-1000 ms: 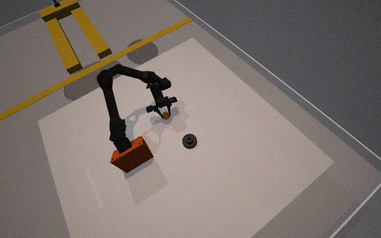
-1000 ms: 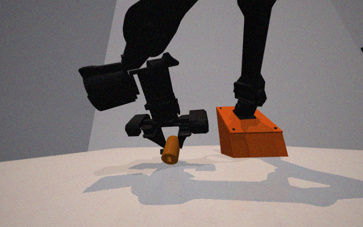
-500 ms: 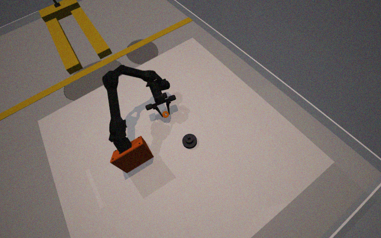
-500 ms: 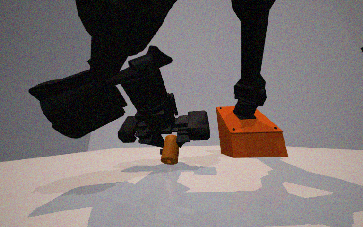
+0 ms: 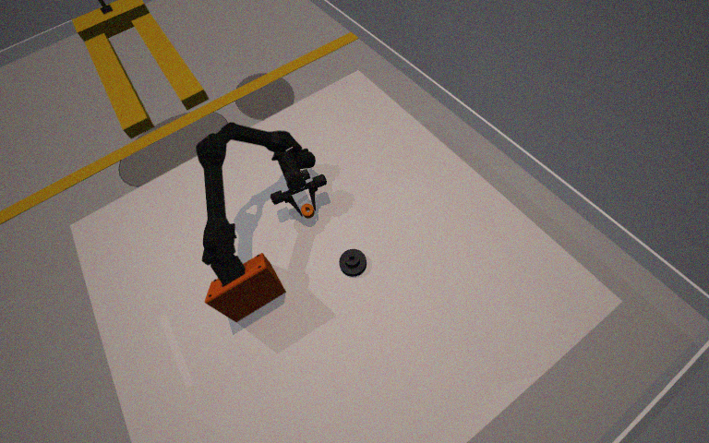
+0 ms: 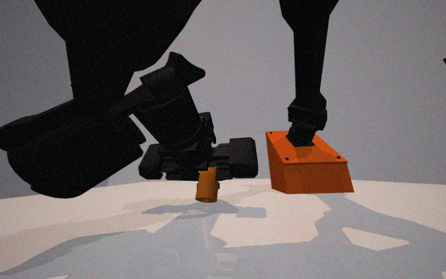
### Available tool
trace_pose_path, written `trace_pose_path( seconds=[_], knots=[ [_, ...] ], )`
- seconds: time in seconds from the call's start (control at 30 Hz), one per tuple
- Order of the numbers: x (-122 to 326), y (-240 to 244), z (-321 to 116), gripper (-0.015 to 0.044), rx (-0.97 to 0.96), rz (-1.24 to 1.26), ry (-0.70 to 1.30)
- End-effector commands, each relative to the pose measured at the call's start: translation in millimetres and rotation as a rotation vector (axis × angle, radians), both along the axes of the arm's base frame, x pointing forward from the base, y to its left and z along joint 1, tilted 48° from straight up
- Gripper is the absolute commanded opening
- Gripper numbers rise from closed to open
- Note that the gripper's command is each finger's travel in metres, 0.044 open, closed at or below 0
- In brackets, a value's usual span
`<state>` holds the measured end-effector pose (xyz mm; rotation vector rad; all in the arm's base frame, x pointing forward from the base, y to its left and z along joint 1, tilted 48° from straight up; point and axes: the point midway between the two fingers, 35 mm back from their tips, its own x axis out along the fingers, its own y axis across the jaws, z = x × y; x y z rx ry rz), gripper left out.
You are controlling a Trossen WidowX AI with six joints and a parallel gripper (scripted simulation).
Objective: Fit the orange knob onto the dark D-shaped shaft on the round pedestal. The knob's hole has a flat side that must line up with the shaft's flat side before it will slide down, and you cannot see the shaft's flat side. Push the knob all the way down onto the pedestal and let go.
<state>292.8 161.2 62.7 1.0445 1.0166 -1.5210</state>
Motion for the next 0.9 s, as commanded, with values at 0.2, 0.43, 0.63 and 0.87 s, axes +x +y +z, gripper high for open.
trace_pose_path(
  seconds=[0.2,0.43,0.63,0.87],
  knots=[
    [-0.6,-0.2,-0.2,0.0260,-0.007,0.003,0.003],
    [-0.6,-0.2,-0.2,0.0260,-0.007,0.003,0.003],
    [-0.6,-0.2,-0.2,0.0260,-0.007,0.003,0.003],
    [-0.6,-0.2,-0.2,0.0339,-0.007,0.003,0.003]
  ],
)
